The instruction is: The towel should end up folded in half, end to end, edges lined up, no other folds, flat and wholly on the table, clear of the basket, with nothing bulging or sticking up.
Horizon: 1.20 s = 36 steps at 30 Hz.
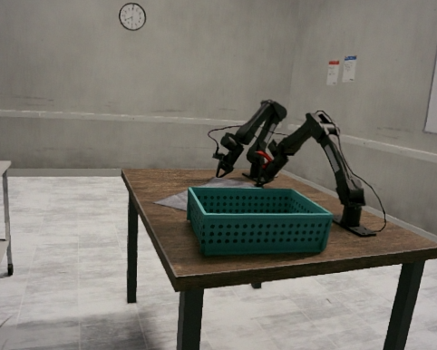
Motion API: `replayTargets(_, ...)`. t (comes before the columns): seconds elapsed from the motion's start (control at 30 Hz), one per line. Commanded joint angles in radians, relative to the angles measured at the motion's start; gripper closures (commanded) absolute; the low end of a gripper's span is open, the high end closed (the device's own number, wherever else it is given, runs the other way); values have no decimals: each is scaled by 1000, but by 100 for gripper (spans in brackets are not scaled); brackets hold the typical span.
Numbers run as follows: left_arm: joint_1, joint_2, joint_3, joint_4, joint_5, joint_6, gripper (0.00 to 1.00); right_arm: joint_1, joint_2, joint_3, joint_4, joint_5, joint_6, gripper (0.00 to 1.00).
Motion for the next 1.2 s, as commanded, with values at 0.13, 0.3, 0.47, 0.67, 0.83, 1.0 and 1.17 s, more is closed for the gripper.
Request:
replayTargets(0.13, 33, -78, -65, 42, 45, 22, 100, 43, 51, 66, -50, -12, 29, 100)
replayTargets(0.3, 72, -161, -148, 96, 127, 67, 100, 44, -19, 120, -114, -53, 54, 100)
replayTargets(0.47, 152, -265, -250, 173, 310, 202, 100, 75, -101, 189, -184, -14, 189, 100)
replayTargets(0.67, 230, -296, -282, 217, 535, 321, 100, 105, -210, 234, -233, 36, 302, 100)
replayTargets(0.83, 284, -356, -264, 222, 714, 389, 100, 140, -289, 264, -269, 85, 391, 100)
replayTargets(1.0, 315, -358, -257, 246, 821, 385, 100, 147, -353, 277, -296, 87, 418, 100)
replayTargets(1.17, 312, -356, -255, 277, 882, 331, 100, 116, -390, 283, -308, 68, 412, 100)
